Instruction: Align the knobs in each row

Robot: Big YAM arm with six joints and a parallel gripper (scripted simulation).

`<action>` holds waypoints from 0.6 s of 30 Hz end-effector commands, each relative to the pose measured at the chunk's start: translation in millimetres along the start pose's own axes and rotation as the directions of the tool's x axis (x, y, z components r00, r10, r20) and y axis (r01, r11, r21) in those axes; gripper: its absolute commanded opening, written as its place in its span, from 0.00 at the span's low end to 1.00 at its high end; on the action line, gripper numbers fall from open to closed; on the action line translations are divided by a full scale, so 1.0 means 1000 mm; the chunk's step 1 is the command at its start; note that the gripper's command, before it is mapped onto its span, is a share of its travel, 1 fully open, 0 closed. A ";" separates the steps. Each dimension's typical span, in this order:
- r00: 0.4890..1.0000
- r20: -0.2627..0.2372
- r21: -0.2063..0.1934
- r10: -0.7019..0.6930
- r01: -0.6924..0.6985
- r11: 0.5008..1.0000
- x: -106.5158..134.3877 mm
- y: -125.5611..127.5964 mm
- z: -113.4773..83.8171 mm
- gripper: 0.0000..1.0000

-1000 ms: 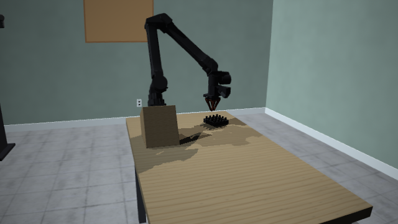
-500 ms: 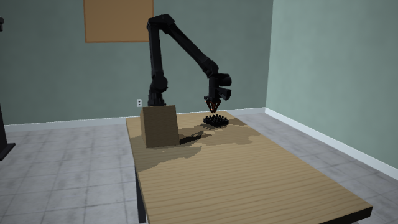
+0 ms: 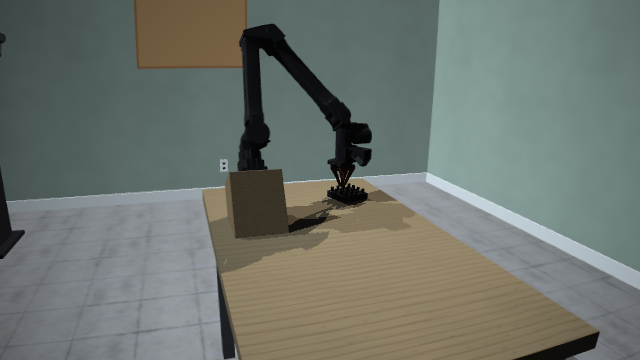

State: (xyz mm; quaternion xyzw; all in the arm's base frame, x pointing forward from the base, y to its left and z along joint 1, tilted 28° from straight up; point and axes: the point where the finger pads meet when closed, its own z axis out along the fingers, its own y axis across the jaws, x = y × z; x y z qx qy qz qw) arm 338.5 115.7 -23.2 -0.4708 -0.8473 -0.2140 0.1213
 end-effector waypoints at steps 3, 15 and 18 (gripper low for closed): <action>1.000 0.002 0.008 0.009 -0.009 1.000 0.001 -0.003 0.009 0.18; 1.000 0.004 0.004 0.011 -0.011 1.000 0.000 -0.003 0.011 0.18; 1.000 0.004 0.004 0.009 -0.009 1.000 0.000 -0.003 0.011 0.18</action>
